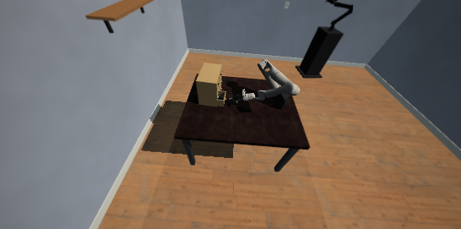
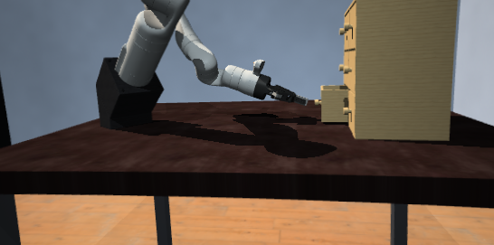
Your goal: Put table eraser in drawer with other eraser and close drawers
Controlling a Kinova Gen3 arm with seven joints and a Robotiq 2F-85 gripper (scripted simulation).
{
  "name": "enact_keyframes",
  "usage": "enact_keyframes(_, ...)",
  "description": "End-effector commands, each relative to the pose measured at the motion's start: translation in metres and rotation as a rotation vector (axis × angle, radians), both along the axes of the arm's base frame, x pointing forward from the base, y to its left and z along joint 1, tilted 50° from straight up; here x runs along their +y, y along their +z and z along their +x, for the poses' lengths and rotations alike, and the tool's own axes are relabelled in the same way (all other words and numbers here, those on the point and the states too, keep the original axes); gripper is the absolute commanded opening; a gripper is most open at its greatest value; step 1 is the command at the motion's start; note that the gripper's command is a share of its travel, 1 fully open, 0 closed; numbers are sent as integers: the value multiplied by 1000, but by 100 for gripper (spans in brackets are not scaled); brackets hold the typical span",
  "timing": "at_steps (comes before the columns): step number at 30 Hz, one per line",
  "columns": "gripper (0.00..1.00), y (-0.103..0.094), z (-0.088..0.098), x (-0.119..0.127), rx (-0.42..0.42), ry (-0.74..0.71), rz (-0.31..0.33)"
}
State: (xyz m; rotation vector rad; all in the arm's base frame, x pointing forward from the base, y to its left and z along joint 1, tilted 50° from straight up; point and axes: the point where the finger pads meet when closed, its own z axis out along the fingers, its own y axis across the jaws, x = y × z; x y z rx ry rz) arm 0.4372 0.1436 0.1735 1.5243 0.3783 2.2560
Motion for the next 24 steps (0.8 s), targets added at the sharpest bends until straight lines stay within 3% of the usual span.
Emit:
enact_keyframes(1,0,2,2,-2,-1,-4,1)
enact_keyframes(24,0,24,29,4,-1,-4,1)
